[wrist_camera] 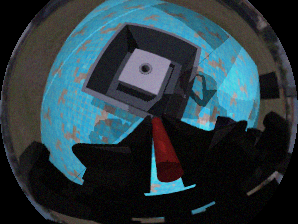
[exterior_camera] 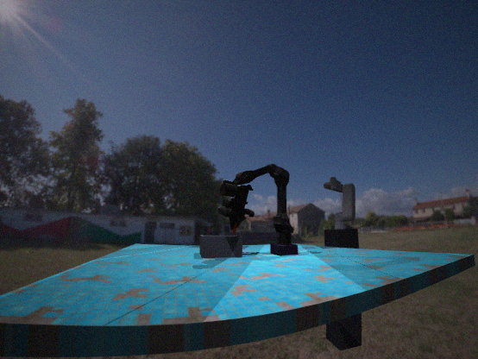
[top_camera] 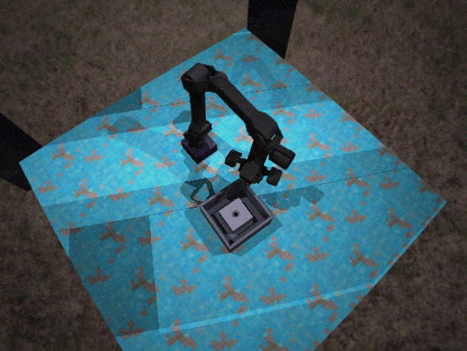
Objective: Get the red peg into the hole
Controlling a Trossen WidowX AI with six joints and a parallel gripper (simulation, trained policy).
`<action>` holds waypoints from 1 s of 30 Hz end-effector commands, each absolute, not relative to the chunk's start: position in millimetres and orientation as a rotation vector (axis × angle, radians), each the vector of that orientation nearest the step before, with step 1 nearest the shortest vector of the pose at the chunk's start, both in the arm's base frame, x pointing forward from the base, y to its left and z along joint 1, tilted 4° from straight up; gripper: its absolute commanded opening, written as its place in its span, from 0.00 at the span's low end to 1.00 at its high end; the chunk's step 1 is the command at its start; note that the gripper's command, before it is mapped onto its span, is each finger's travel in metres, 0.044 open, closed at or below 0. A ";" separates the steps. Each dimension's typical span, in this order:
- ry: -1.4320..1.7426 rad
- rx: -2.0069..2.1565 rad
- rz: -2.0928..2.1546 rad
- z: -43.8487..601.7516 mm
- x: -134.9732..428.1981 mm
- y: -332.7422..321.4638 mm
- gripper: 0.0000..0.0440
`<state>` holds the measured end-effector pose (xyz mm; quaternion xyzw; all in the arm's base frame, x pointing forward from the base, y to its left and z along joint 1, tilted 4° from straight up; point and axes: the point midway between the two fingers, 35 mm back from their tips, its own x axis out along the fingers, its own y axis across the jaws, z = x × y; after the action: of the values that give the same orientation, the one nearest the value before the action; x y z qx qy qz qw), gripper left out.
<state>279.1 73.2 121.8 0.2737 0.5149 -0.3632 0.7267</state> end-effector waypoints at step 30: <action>1.276 0.538 -0.698 57.9 347.9 -10.0 0.15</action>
<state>349.0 -9.5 68.4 0.2478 0.5621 -0.3218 0.7205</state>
